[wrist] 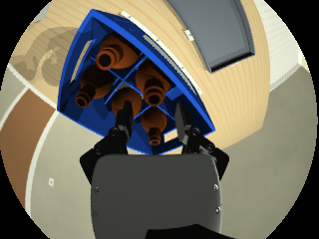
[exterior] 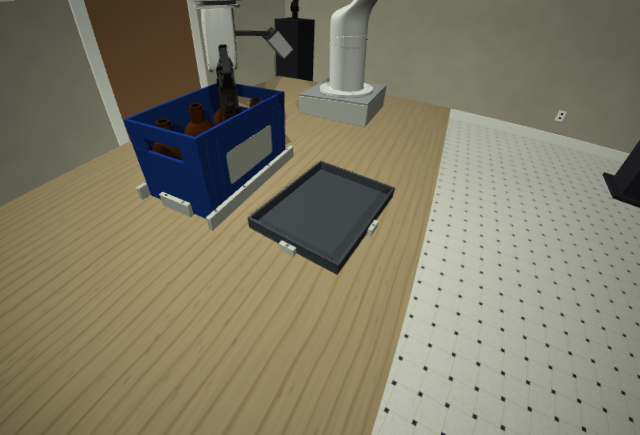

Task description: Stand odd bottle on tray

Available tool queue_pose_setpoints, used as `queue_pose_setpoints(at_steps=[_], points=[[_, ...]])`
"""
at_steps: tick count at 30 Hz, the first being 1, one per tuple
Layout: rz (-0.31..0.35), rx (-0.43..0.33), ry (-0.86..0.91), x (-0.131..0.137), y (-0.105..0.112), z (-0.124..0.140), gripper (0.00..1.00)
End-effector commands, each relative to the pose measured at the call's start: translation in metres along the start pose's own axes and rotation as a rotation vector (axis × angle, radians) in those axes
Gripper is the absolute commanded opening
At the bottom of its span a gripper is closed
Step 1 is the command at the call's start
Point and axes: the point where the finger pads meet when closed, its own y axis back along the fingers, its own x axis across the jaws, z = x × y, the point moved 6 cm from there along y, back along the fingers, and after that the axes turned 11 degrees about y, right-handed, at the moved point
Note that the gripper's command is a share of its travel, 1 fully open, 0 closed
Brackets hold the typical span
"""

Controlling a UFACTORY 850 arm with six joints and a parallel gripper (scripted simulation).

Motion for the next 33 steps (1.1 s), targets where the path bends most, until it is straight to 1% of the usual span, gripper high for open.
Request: queue_pose_setpoints(at_steps=[1, 16, 33], points=[[0.001, -0.002, 0.0, 0.0, 0.001, 0.001, 0.65], [0.001, -0.002, 0.0, 0.0, -0.001, 0.001, 0.65], [0.001, -0.002, 0.0, 0.0, -0.015, 0.001, 0.65]])
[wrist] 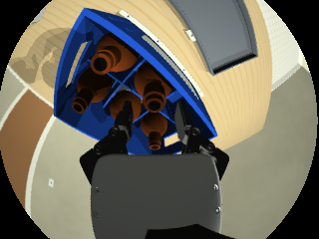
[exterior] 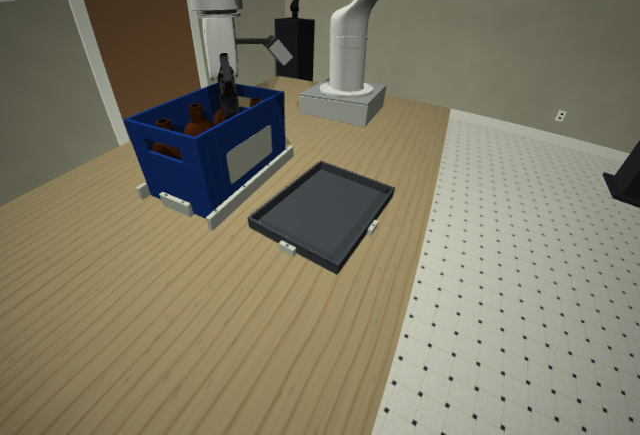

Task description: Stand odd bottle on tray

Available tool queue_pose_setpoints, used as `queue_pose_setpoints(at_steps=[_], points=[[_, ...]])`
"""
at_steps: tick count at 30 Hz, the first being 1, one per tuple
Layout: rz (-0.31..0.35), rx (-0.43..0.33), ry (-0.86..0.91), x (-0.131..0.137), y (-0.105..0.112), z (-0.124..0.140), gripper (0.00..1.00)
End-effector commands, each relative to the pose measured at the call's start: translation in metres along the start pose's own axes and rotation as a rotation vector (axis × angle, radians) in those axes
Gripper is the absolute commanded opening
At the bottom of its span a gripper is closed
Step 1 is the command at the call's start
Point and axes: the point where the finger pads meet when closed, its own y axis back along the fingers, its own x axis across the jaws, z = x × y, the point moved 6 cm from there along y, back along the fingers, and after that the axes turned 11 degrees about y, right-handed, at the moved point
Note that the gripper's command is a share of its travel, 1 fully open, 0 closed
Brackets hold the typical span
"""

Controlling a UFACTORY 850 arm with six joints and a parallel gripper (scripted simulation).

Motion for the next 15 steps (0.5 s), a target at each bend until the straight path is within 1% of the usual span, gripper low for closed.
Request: queue_pose_setpoints(at_steps=[1, 15], points=[[0.001, -0.002, 0.0, 0.0, -0.003, 0.001, 0.65], [0.001, -0.002, 0.0, 0.0, -0.02, 0.001, 0.65]])
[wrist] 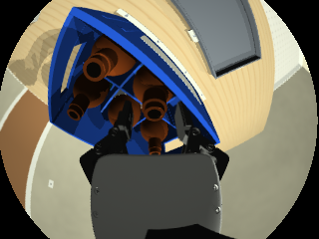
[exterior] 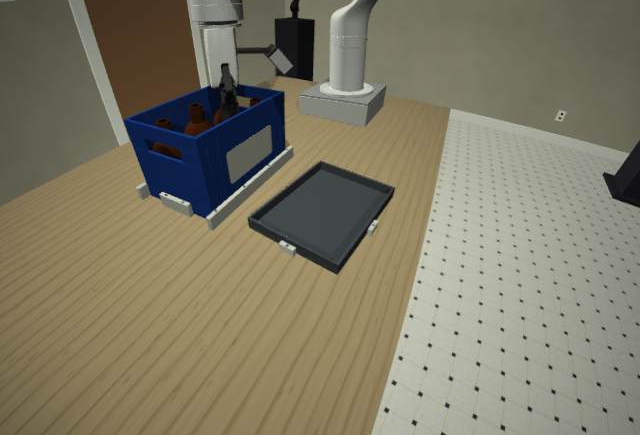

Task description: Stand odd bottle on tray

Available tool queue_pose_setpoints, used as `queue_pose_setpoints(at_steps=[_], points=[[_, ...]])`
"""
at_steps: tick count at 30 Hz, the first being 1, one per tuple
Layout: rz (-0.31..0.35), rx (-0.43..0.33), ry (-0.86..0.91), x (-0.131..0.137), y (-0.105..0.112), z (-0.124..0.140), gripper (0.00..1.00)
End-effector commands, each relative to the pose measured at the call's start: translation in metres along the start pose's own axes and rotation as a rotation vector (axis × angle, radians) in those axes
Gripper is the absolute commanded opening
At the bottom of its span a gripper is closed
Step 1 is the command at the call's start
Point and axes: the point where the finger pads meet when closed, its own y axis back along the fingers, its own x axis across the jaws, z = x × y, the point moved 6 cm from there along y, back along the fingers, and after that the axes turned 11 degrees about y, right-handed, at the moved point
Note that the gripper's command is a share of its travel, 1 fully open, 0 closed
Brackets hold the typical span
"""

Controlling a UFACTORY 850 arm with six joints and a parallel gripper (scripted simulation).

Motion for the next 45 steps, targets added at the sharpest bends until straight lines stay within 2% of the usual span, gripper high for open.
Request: queue_pose_setpoints(at_steps=[1, 32, 33, 45], points=[[0.001, -0.002, 0.0, 0.0004, -0.0035, 0.0007, 0.65], [0.001, -0.002, 0.0, 0.0004, -0.0109, 0.0008, 0.65], [0.001, -0.002, 0.0, 0.0004, -0.0109, 0.0008, 0.0], [0.001, -0.002, 0.0, 0.0004, -0.0109, 0.0008, 0.0]])
